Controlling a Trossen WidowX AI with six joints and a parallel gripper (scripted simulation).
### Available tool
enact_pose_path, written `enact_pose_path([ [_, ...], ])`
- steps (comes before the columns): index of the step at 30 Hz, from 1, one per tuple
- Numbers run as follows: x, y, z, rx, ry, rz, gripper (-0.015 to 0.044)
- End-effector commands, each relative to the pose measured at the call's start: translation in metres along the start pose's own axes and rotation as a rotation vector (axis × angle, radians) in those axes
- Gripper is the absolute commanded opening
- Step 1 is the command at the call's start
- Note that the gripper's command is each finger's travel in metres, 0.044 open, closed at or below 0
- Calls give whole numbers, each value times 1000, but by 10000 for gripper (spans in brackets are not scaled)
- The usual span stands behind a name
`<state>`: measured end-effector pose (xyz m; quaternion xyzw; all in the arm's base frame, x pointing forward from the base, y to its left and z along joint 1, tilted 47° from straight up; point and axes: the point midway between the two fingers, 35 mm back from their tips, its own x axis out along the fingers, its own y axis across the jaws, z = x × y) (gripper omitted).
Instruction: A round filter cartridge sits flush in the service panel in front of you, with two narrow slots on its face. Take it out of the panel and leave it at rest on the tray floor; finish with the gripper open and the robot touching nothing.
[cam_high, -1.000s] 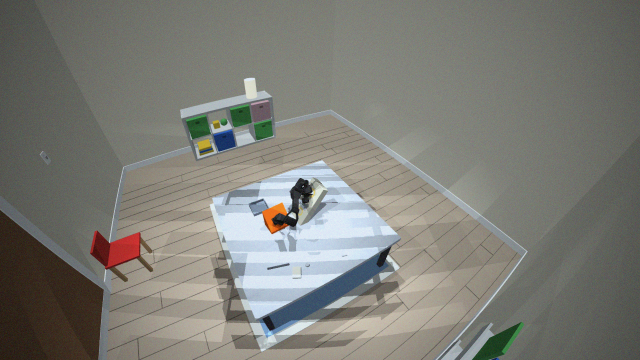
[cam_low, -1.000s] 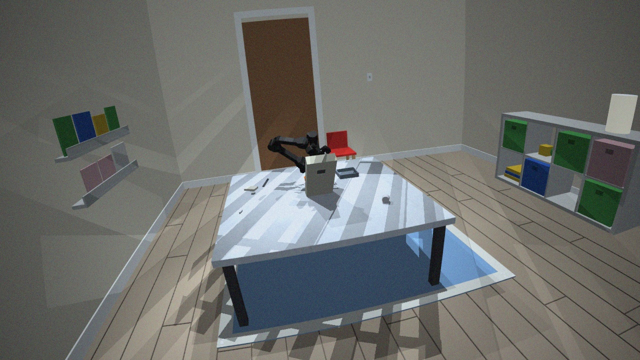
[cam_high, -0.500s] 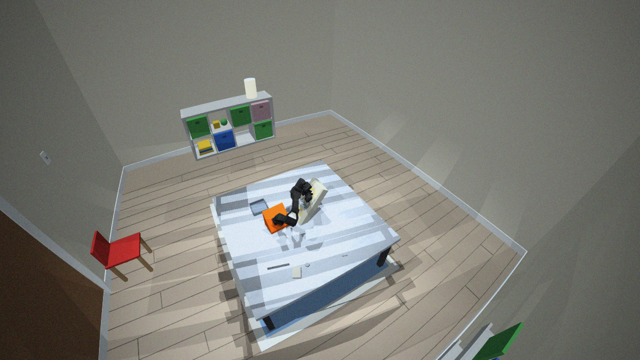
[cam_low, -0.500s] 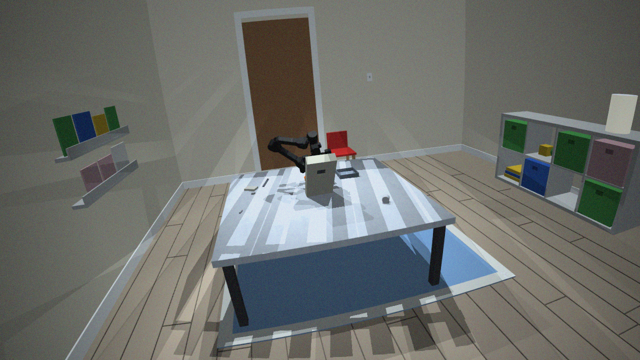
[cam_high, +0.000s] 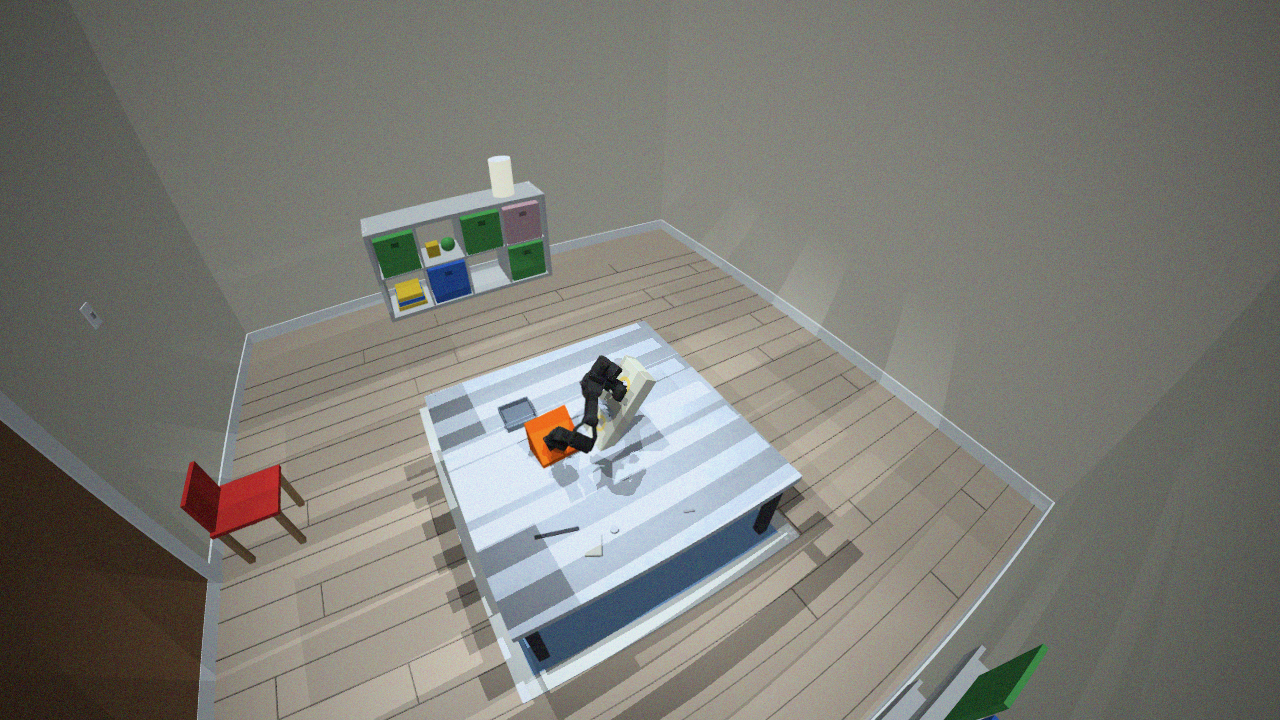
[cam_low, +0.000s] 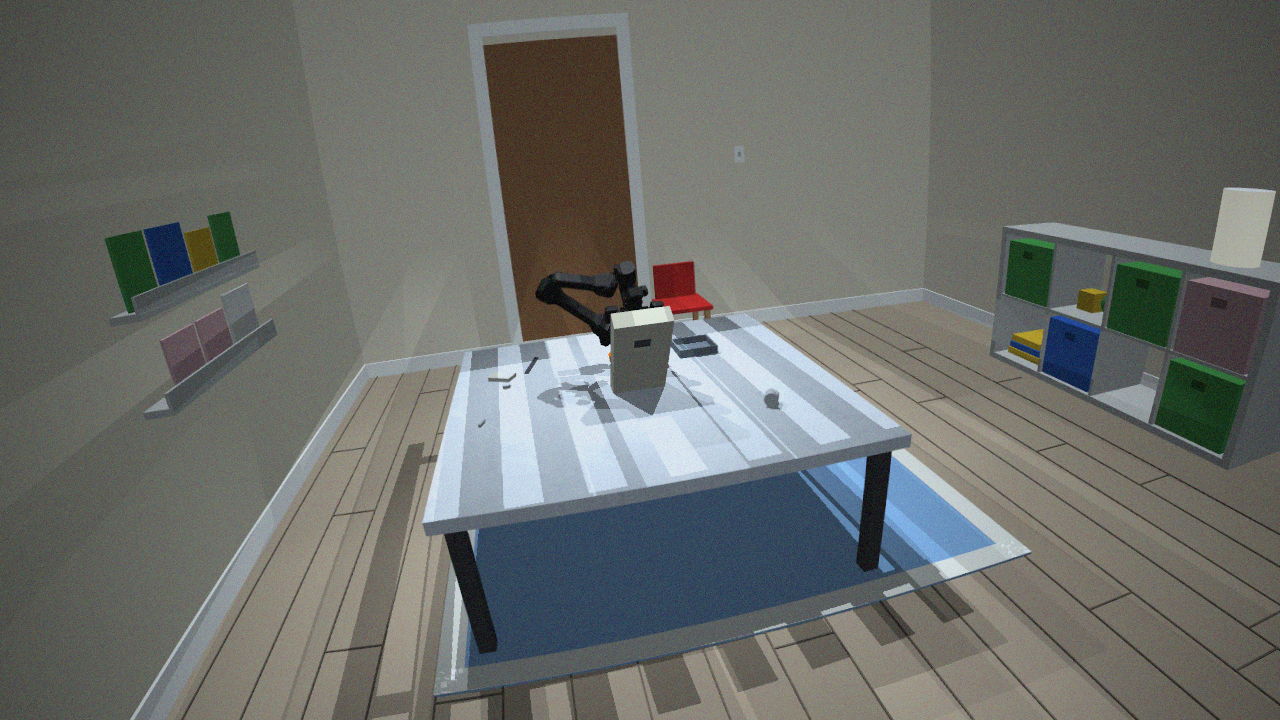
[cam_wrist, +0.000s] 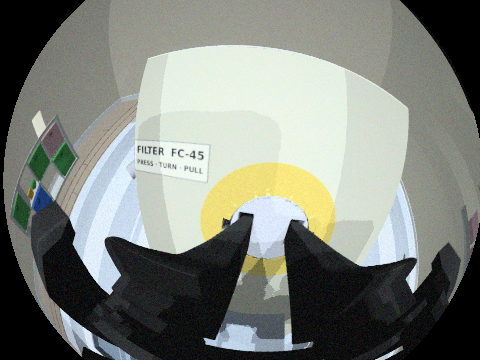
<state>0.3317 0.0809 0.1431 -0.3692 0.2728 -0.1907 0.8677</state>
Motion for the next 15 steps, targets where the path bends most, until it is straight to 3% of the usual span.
enact_pose_path([
  [1,-8,5,-1,-9,12,14,0],
  [15,-59,5,-2,16,13,11,0],
])
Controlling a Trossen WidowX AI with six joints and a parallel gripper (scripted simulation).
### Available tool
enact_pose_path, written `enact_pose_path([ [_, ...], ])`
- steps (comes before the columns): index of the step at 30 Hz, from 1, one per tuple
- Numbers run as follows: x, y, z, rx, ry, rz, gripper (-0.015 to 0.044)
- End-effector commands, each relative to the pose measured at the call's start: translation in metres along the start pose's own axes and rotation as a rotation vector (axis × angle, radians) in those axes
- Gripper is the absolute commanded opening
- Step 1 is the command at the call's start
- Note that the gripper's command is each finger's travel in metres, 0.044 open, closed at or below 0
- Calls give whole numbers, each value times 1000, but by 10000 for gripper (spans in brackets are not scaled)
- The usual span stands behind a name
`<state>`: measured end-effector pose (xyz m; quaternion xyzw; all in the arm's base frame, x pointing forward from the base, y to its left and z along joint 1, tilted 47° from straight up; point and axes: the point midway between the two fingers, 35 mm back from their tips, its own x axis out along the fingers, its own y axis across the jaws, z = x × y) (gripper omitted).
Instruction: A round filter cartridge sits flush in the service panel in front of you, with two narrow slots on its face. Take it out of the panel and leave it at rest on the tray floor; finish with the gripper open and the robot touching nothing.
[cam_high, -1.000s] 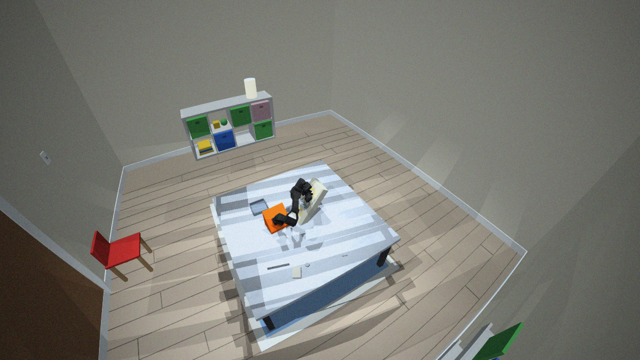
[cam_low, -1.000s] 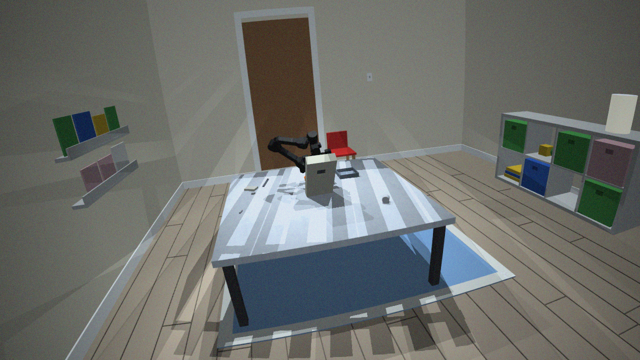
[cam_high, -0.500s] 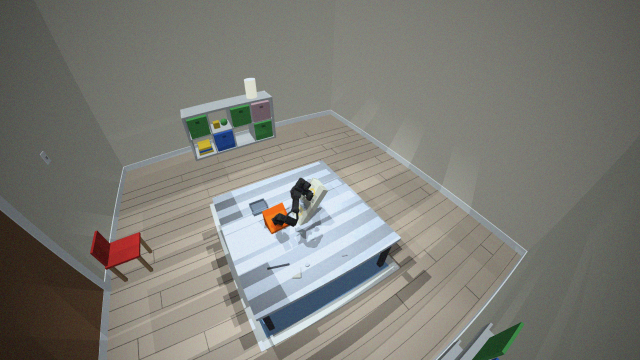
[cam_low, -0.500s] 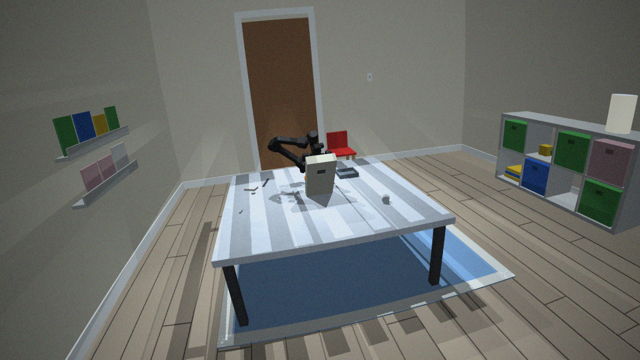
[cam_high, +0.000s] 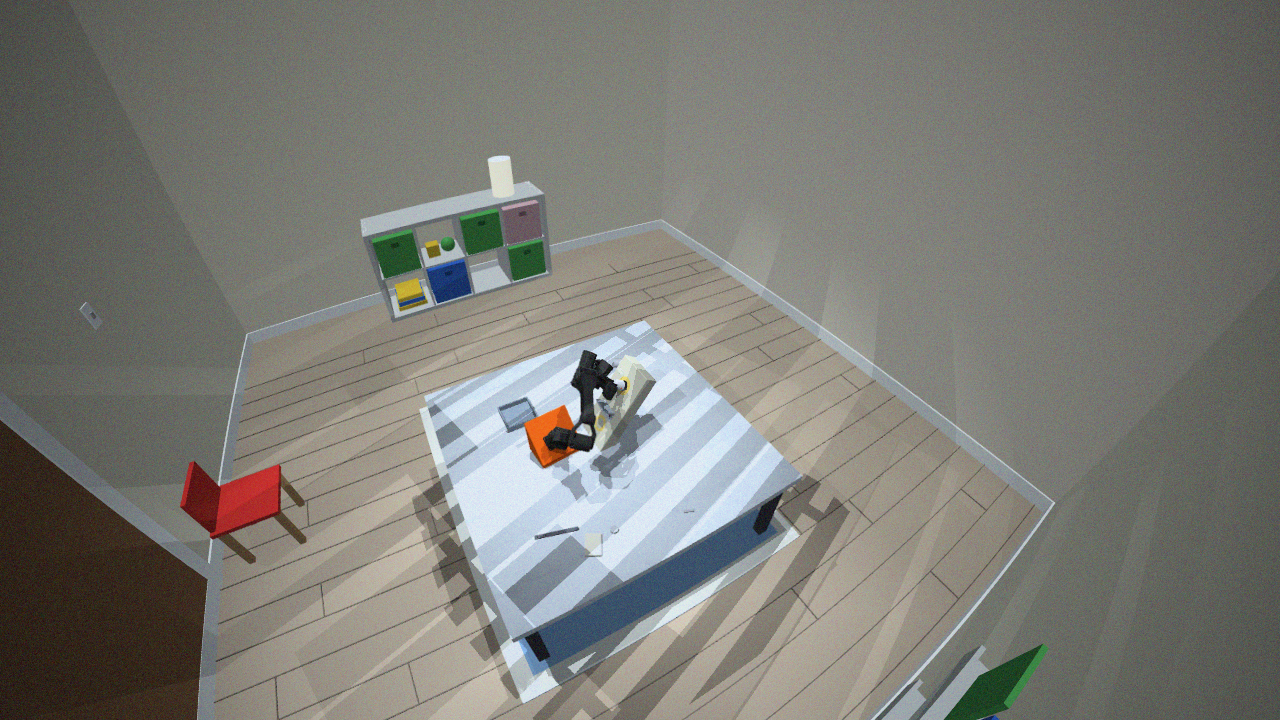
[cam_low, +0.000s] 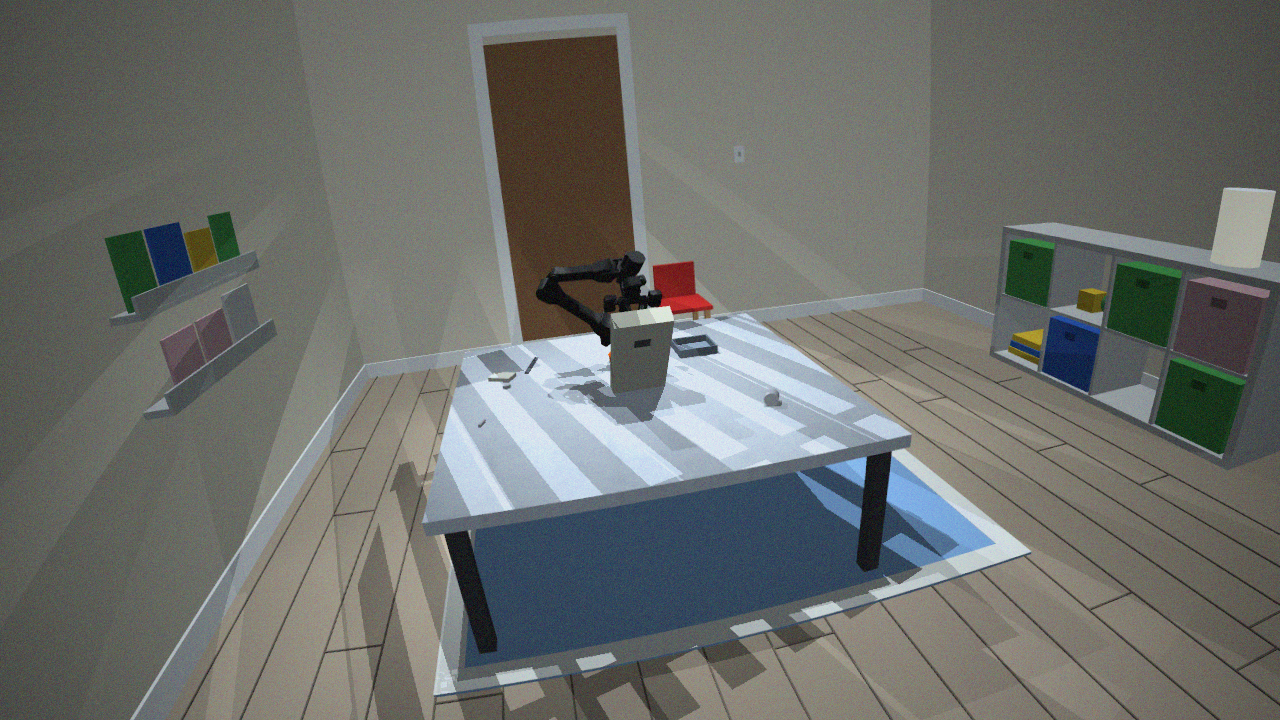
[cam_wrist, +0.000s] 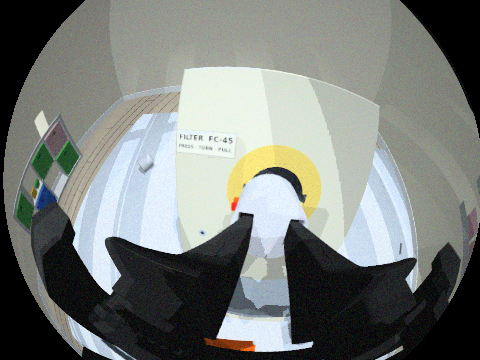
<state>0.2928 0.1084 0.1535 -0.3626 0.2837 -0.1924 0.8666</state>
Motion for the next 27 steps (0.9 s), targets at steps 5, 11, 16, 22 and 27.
enact_pose_path([
  [5,-23,-4,1,14,-22,-3,0],
  [11,-22,-3,-6,14,-22,-3,0],
  [16,-20,-3,-23,13,-22,-3,0],
  [22,-17,-2,-43,13,-22,-3,0],
  [27,-14,-2,-60,13,-22,-3,0],
])
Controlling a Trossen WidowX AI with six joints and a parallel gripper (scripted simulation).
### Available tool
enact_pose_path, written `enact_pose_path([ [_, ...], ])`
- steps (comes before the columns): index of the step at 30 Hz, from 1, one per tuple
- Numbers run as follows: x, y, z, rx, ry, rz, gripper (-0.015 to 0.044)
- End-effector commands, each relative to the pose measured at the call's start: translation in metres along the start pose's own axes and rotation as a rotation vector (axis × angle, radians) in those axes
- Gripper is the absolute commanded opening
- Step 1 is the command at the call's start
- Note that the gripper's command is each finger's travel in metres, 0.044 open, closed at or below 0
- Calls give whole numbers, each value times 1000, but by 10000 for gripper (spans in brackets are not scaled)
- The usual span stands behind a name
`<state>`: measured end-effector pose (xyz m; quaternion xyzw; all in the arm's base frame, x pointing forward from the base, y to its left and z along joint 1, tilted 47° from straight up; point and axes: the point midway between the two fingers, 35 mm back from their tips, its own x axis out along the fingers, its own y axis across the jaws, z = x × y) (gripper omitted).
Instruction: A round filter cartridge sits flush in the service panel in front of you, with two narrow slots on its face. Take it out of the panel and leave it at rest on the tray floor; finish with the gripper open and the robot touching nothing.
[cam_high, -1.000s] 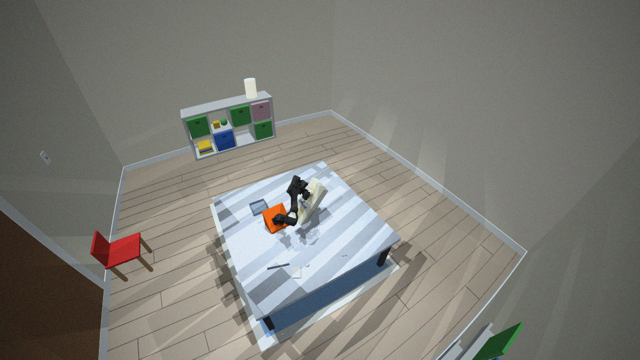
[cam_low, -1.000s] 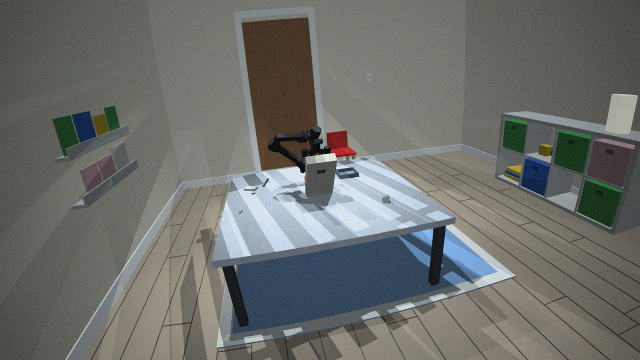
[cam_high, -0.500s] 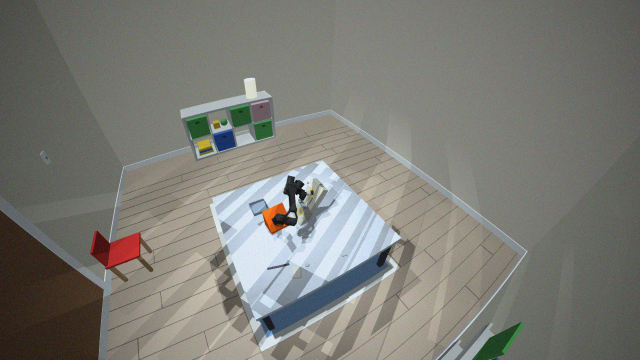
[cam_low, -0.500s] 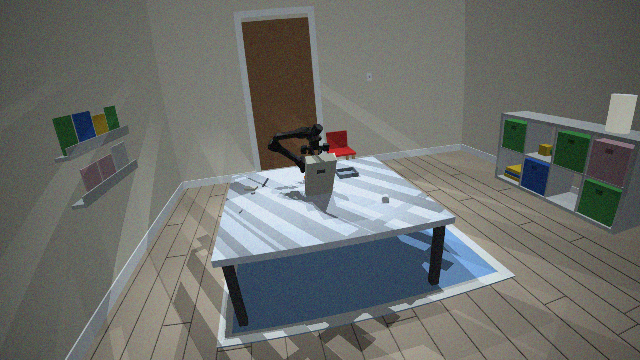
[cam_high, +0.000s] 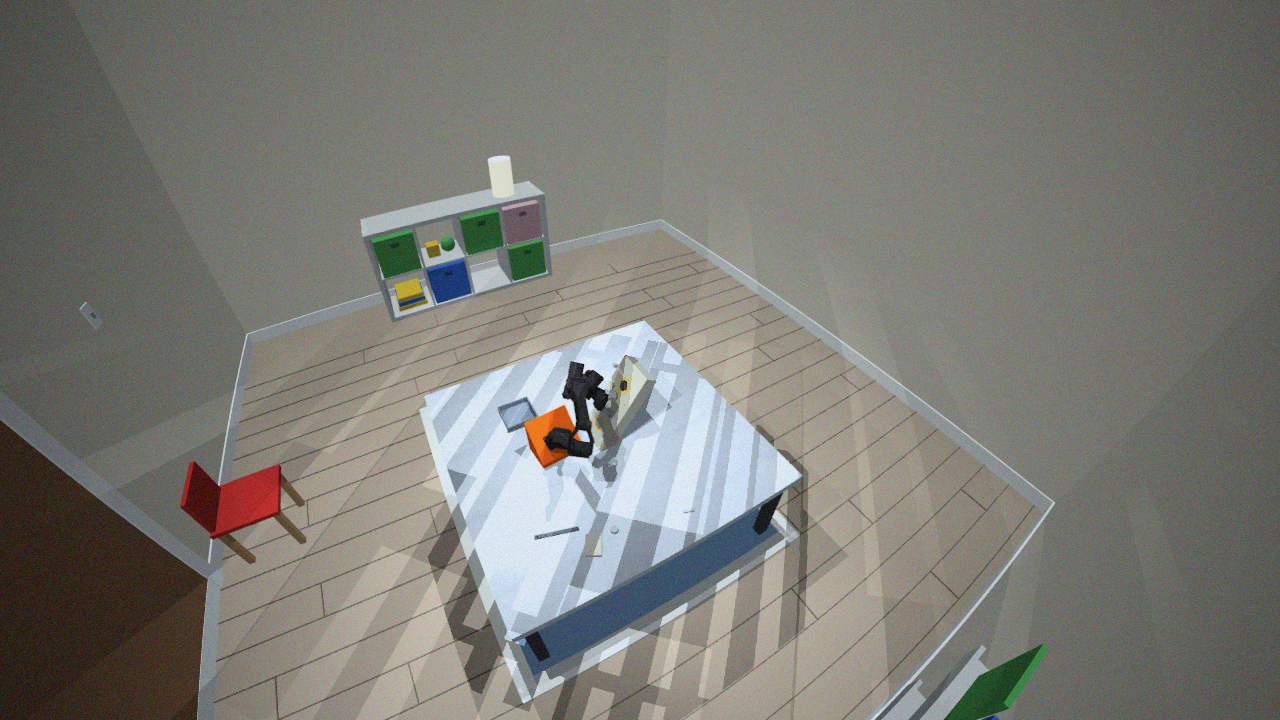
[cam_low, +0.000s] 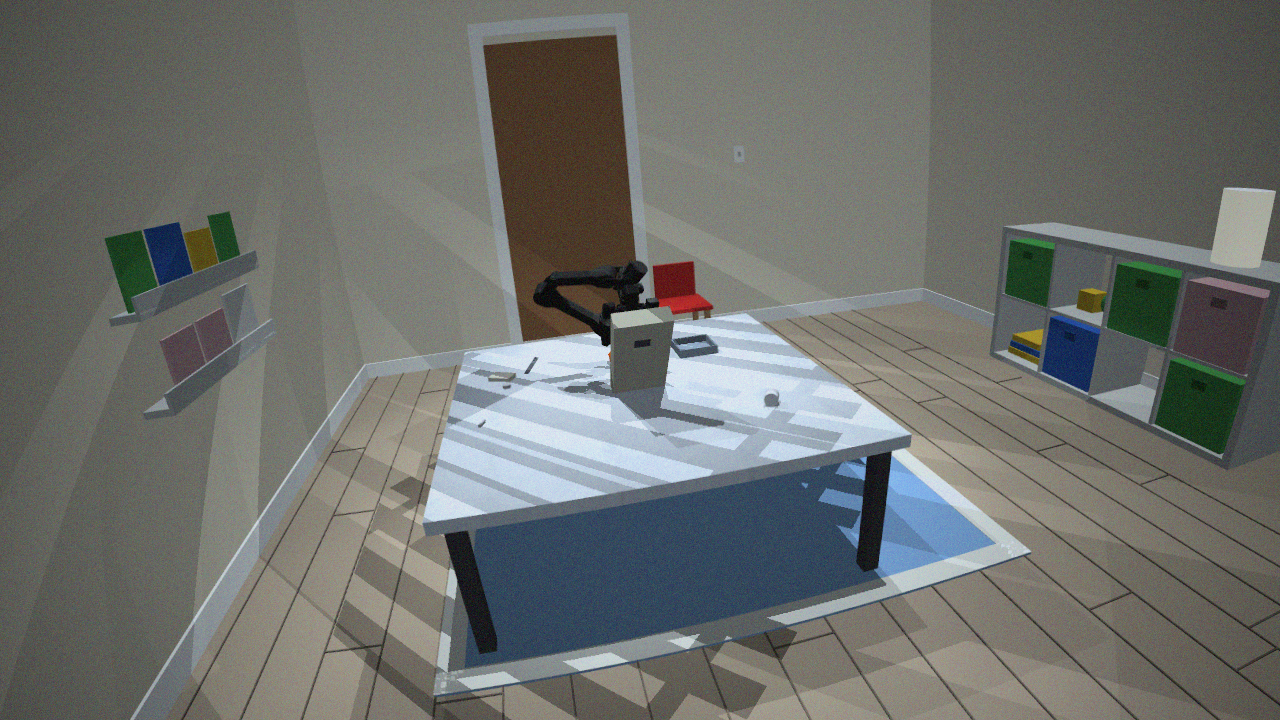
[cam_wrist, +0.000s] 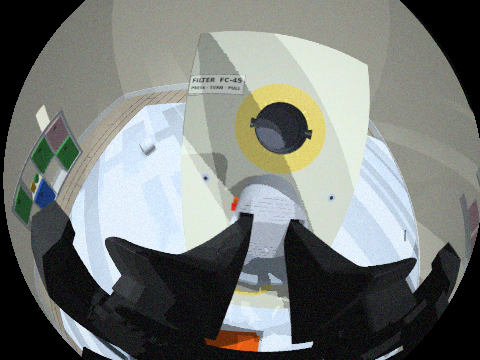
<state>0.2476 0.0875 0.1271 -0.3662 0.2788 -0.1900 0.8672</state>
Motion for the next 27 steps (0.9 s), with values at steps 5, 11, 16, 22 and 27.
enact_pose_path([
  [5,2,0,-14,-1,0,0,26],
  [11,2,0,-14,-1,0,0,112],
  [16,2,0,-15,2,-1,0,112],
  [22,-2,-2,7,17,-9,-2,112],
  [27,-7,-4,54,19,-10,-2,112],
])
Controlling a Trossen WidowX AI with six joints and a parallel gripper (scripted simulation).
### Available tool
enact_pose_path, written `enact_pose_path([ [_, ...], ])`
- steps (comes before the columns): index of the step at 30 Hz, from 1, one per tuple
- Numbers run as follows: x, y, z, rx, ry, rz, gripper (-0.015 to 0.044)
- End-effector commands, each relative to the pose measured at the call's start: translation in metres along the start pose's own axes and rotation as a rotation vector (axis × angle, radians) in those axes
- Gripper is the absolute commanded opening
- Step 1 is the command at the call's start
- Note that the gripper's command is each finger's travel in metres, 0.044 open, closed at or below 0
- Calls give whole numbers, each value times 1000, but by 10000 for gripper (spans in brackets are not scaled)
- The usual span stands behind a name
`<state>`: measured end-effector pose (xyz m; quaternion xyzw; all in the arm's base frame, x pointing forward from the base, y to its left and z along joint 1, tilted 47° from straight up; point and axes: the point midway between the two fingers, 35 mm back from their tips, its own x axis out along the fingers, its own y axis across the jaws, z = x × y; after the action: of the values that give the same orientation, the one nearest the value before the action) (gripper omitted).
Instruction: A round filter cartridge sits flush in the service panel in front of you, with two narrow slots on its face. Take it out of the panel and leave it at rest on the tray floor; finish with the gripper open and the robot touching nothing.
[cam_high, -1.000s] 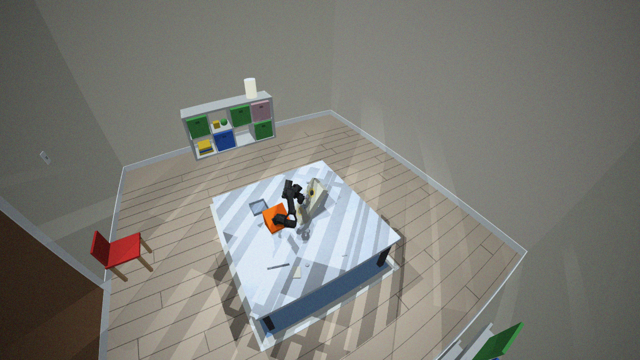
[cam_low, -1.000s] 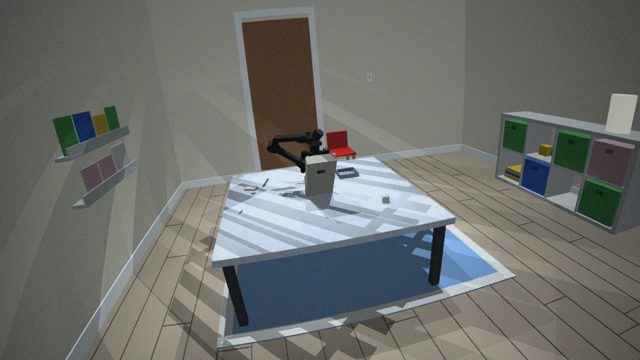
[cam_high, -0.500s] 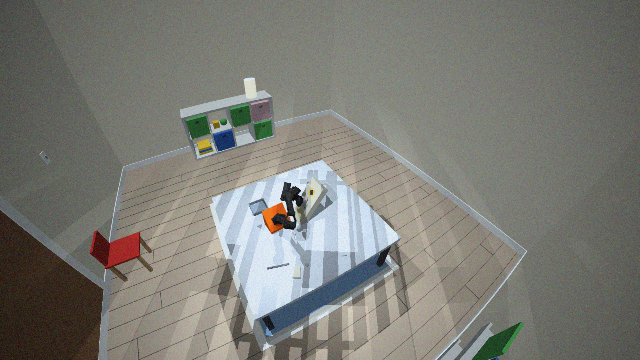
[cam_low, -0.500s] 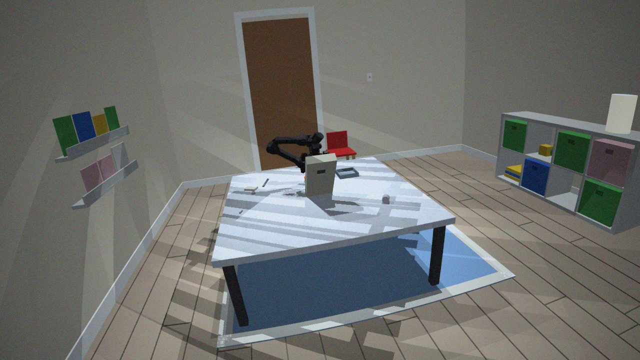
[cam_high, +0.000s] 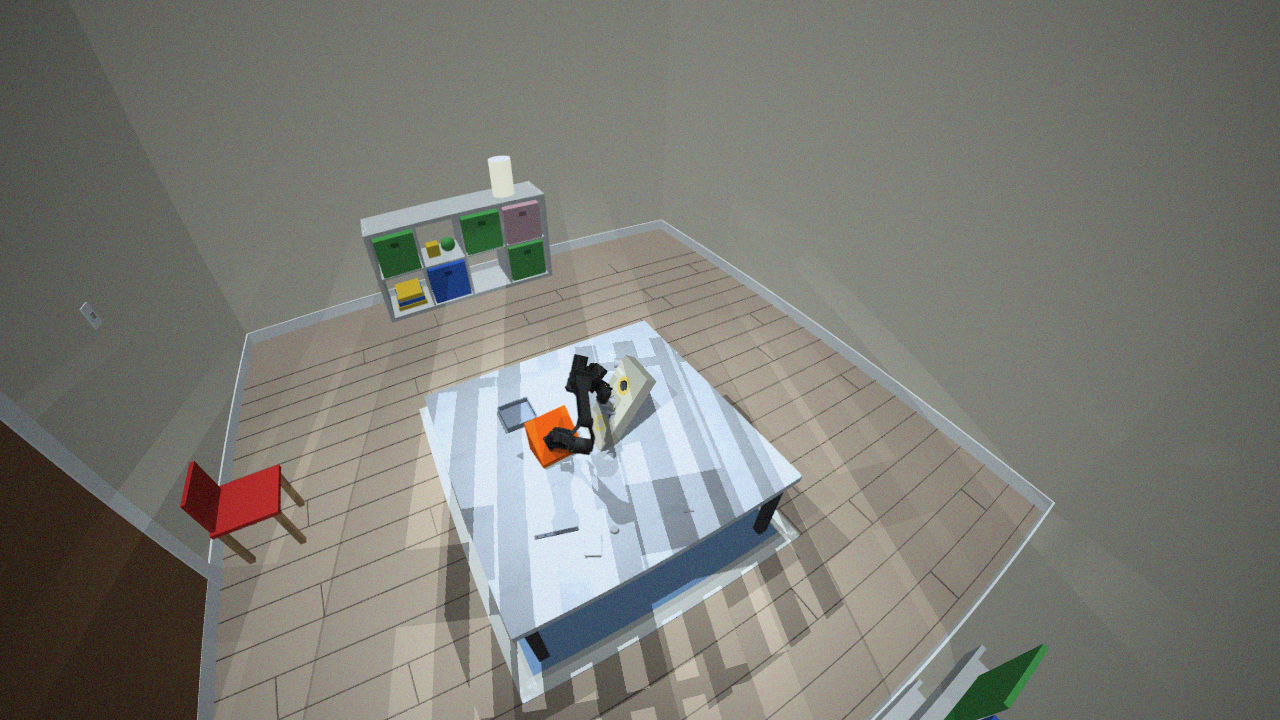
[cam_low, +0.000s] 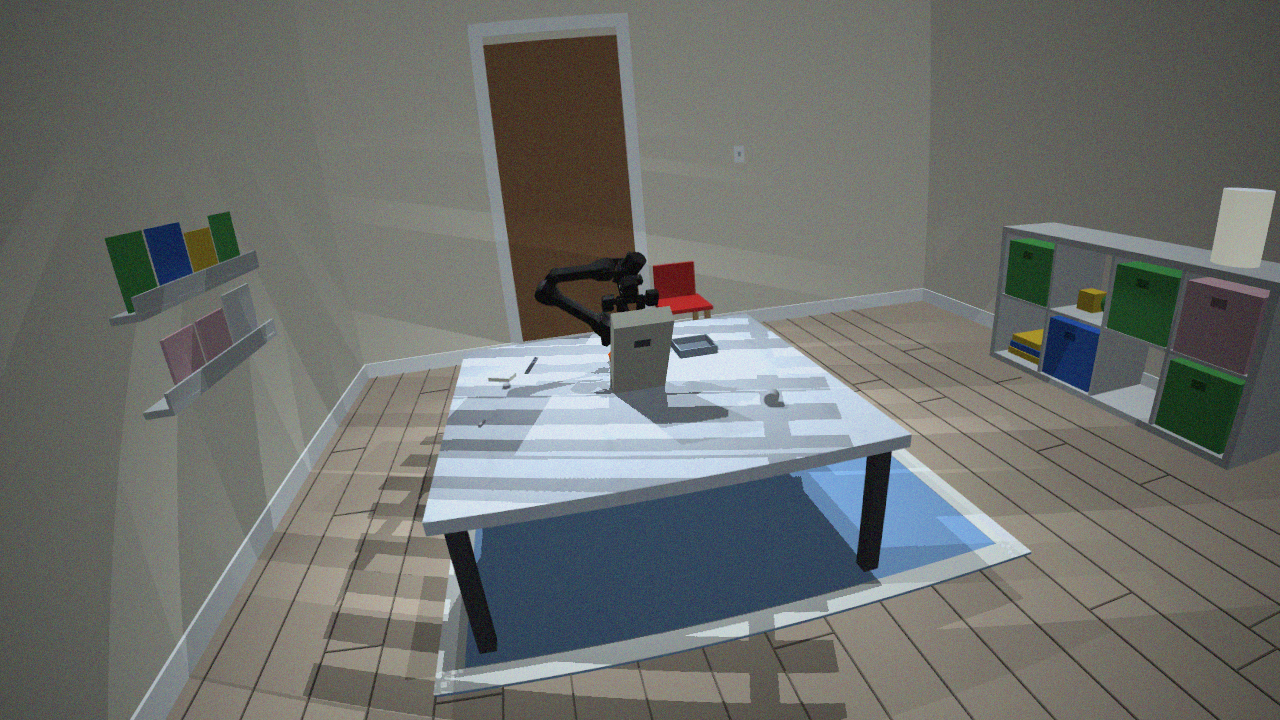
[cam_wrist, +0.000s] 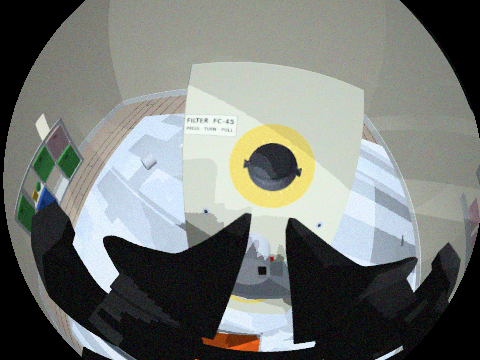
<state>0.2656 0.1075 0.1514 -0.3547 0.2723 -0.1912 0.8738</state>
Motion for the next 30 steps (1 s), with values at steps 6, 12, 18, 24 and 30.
enact_pose_path([
  [6,-9,0,31,-5,0,-2,190],
  [12,-40,-1,73,10,-3,1,348],
  [18,-37,3,61,8,69,10,348],
  [24,-8,8,-32,9,397,3,305],
  [30,-6,8,-43,11,435,-2,305],
])
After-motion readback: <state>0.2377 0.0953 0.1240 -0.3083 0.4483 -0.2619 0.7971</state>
